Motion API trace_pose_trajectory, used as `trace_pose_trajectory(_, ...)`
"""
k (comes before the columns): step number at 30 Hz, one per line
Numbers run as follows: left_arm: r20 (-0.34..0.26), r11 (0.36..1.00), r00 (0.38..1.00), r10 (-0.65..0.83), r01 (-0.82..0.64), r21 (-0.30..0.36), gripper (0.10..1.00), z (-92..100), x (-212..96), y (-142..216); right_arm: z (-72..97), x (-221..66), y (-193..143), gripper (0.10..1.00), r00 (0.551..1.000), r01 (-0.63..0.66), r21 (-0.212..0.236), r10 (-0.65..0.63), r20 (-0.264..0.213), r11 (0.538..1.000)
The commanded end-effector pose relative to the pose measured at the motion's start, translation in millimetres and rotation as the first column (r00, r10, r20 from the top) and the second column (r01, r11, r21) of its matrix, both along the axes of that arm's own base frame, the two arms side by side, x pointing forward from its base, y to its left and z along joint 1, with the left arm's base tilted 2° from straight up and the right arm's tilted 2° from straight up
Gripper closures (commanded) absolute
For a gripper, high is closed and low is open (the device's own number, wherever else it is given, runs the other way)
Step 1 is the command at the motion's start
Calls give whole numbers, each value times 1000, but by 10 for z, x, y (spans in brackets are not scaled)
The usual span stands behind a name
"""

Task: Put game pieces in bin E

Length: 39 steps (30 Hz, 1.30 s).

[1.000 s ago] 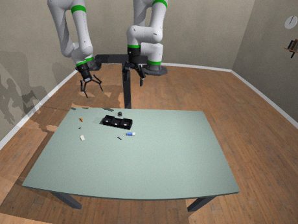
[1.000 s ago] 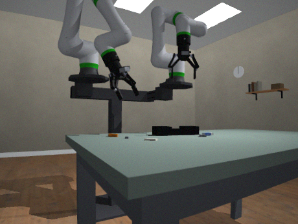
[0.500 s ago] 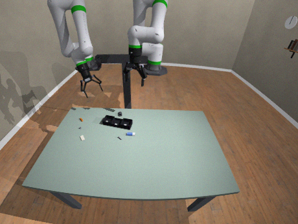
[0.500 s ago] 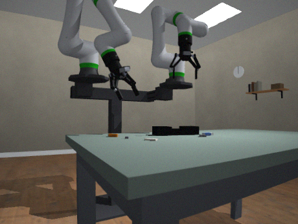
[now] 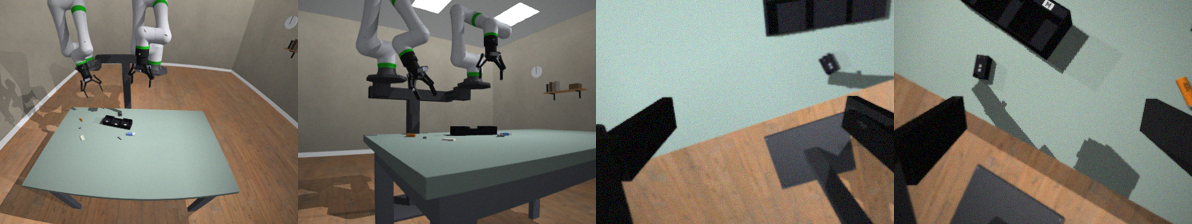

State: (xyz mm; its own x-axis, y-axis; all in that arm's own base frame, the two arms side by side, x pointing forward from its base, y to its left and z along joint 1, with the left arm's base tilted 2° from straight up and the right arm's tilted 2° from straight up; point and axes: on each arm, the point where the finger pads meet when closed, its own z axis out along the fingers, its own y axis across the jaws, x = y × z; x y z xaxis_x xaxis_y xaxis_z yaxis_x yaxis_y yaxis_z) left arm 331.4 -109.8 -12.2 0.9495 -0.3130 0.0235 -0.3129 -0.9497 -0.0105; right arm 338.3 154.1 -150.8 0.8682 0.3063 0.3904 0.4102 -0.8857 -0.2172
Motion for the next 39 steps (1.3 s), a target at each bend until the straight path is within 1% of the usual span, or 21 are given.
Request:
trace_pose_trajectory(1,1,997,997,81,-81,-2,98,5,90,276,3,5,2,98,1000,0,0,0,1,1000)
trace_pose_trajectory(2,1,995,995,104,-104,-2,98,5,109,356,3,5,2,98,1000,0,0,0,1,1000)
trace_pose_trajectory(4,1,995,995,104,-104,-2,98,5,109,356,3,5,2,98,1000,0,0,0,1,1000)
trace_pose_trajectory(9,1,973,973,230,-230,-2,98,5,175,797,3,5,2,98,1000,0,0,0,1,1000)
trace_pose_trajectory(14,1,931,931,365,-365,-2,98,5,182,1294,3,5,2,98,1000,0,0,0,1,1000)
trace_pose_trajectory(19,1,866,866,499,-499,-2,98,5,115,1810,3,5,2,98,1000,0,0,0,1,1000)
trace_pose_trajectory(21,1,866,866,499,-499,-2,98,5,115,1810,3,5,2,98,1000,0,0,0,1,1000)
trace_pose_trajectory(26,1,783,783,622,-622,-2,98,5,-28,2309,3,5,2,98,1000,0,0,0,1,1000)
trace_pose_trajectory(33,1,651,651,759,-759,-2,98,5,-319,2912,3,5,2,98,1000,0,0,0,1,1000)
trace_pose_trajectory(36,1,594,594,804,-804,-2,98,5,-457,3123,3,5,2,98,1000,0,0,0,1,1000)
trace_pose_trajectory(38,1,594,594,804,-804,-2,98,5,-457,3123,3,5,2,98,1000,0,0,0,1,1000)
trace_pose_trajectory(39,1,576,576,817,-817,-2,98,5,-503,3187,3,5,2,98,1000,0,0,0,1,1000)
